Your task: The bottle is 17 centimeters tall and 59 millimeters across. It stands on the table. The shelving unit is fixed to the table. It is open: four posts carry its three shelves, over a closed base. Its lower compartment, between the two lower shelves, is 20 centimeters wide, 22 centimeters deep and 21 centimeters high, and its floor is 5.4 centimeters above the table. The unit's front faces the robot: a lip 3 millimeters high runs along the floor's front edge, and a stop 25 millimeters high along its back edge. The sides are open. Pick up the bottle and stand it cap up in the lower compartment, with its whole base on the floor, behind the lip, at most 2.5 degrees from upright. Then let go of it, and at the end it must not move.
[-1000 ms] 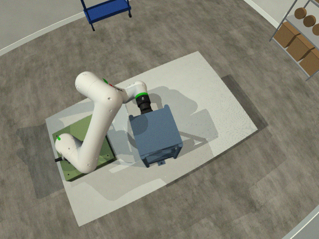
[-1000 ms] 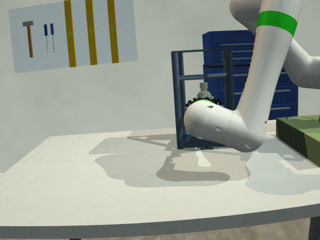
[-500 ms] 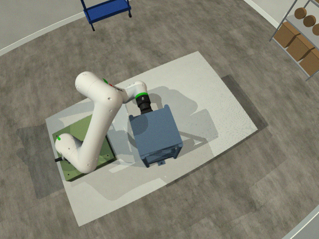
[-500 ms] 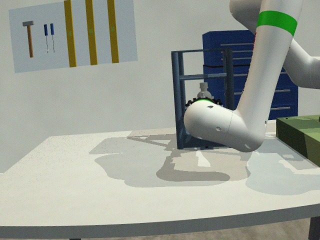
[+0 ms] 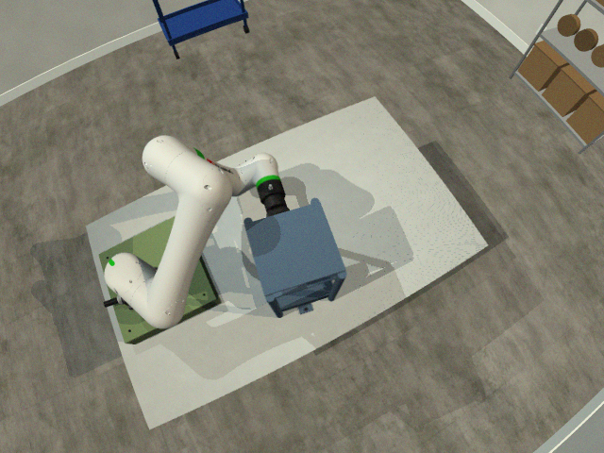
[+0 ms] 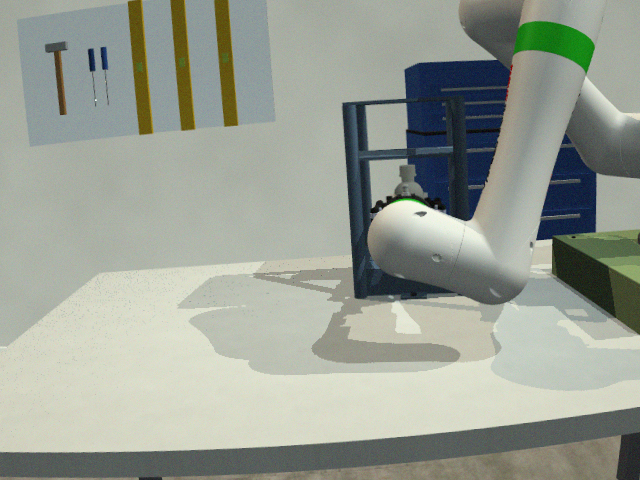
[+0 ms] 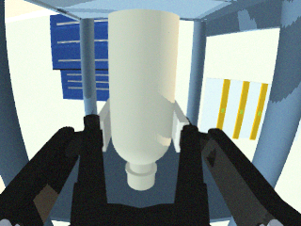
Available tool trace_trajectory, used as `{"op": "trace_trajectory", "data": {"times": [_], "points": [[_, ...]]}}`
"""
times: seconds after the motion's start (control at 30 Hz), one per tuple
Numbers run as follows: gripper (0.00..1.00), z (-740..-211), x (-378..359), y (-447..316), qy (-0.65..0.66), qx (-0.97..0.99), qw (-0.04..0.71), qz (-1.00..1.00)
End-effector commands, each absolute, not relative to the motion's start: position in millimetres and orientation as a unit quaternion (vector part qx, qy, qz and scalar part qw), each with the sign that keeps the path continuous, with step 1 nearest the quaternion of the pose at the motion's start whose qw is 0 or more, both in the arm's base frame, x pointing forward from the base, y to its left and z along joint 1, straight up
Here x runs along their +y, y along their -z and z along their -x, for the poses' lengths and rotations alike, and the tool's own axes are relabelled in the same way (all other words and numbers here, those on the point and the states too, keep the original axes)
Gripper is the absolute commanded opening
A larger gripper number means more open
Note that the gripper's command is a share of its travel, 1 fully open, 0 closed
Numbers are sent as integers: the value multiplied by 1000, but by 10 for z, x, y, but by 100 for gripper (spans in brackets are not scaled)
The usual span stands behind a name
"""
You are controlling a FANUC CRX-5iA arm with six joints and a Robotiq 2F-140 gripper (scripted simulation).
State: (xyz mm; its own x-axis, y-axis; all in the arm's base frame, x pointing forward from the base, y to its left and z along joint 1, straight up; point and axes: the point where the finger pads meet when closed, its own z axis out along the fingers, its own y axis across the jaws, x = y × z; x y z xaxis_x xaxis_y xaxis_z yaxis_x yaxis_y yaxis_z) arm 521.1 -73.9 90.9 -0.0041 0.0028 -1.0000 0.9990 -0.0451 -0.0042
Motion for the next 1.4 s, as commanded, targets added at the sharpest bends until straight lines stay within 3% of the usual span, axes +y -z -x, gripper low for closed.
{"op": "trace_trajectory", "data": {"times": [0.0, 1.37], "points": [[0, -5212, -739, -911, 511, 490, 487, -511], [0, -5212, -737, -659, 511, 490, 487, -511]]}}
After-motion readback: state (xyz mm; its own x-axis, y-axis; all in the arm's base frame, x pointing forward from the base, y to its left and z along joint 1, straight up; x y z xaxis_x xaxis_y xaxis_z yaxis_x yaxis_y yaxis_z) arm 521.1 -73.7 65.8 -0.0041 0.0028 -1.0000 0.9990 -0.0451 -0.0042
